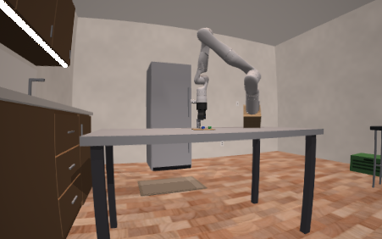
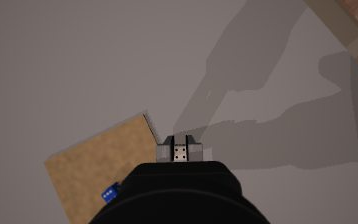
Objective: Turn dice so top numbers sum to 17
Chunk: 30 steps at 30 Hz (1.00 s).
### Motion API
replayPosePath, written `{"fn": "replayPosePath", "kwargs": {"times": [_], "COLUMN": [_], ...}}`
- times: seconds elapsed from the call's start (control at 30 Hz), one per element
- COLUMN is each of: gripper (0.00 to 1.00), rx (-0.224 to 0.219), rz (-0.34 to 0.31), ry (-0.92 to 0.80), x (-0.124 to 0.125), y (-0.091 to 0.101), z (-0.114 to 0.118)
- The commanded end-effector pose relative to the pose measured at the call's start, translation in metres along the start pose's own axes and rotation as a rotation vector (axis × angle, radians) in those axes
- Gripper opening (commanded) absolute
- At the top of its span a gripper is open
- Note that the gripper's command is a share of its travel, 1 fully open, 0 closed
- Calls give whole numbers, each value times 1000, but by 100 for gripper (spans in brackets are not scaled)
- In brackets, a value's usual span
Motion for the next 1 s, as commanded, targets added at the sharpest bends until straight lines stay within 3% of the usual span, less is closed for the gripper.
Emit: {"fn": "replayPosePath", "kwargs": {"times": [0.0, 0.33, 0.4, 0.6, 0.97], "gripper": [34, 34, 34, 34, 34], "rx": [-2, -2, -2, -2, -2], "rz": [5, 5, 5, 5, 5], "ry": [1, 1, 1, 1, 1], "x": [1, 1, 1, 1, 1], "y": [7, 60, 60, 90, 99], "z": [0, 0, 0, 0, 0]}}
Point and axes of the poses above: the point where the finger pads meet when closed, its own y axis back along the fingers, its own z axis across the jaws, x = y × z, the point moved 6 cm from there along y, back along the fingers, and after that the axes turned 3 degrees about -y, right-handed, at the moved point
